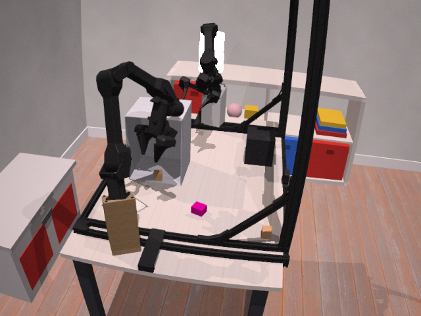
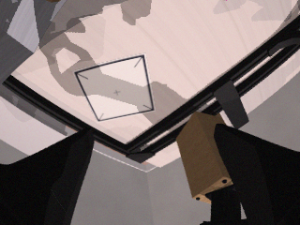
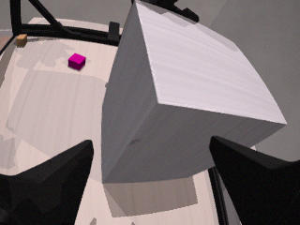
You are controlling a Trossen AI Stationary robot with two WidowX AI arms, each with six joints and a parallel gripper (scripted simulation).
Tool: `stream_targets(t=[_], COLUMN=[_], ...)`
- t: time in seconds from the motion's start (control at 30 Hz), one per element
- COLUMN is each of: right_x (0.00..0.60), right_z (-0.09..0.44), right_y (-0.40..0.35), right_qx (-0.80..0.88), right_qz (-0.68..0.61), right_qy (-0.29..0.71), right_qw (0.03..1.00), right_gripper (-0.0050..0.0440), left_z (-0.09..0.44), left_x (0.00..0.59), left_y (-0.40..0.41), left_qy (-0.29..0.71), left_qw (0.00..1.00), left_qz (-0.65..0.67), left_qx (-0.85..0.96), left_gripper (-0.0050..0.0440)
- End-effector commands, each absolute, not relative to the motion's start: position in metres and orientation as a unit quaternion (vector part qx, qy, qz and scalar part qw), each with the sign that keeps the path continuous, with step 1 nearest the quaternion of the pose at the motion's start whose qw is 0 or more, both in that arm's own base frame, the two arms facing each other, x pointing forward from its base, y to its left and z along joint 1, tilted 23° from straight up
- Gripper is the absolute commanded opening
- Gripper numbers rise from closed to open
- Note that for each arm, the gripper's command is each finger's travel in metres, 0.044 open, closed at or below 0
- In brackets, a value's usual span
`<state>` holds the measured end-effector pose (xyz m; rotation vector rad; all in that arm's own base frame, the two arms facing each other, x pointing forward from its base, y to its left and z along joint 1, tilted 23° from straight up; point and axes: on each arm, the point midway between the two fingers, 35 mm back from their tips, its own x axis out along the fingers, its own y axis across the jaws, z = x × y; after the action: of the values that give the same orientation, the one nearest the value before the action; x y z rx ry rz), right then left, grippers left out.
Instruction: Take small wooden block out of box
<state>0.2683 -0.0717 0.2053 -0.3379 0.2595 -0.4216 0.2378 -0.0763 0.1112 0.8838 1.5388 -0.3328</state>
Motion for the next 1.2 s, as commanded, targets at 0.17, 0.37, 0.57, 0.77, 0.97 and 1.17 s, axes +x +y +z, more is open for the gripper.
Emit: stream_targets(t=[0.17, 0.37, 0.57, 0.77, 0.97, 1.17], right_x=[0.263, 0.257, 0.245, 0.242, 0.242, 0.242], right_z=[0.192, 0.188, 0.195, 0.197, 0.197, 0.197], right_y=[-0.103, -0.113, -0.135, -0.14, -0.14, -0.14], right_qx=[-0.068, -0.03, 0.012, 0.021, 0.021, 0.021], right_qz=[-0.217, -0.218, -0.229, -0.231, -0.231, -0.231], right_qy=[0.083, 0.064, 0.021, 0.011, 0.011, 0.011], right_qw=[0.97, 0.973, 0.973, 0.973, 0.973, 0.973], right_gripper=[0.04, 0.04, 0.04, 0.04, 0.04, 0.04], left_z=[0.123, 0.133, 0.155, 0.161, 0.161, 0.161], left_x=[0.234, 0.225, 0.204, 0.195, 0.195, 0.195], left_y=[-0.133, -0.172, -0.232, -0.248, -0.248, -0.248], left_qy=[0.548, 0.447, 0.273, 0.227, 0.227, 0.227], left_qw=[0.537, 0.508, 0.479, 0.472, 0.472, 0.472], left_qz=[-0.095, -0.079, -0.053, -0.047, -0.047, -0.047], left_qx=[0.634, 0.732, 0.833, 0.851, 0.851, 0.851], left_gripper=[0.04, 0.04, 0.04, 0.04, 0.04, 0.04])
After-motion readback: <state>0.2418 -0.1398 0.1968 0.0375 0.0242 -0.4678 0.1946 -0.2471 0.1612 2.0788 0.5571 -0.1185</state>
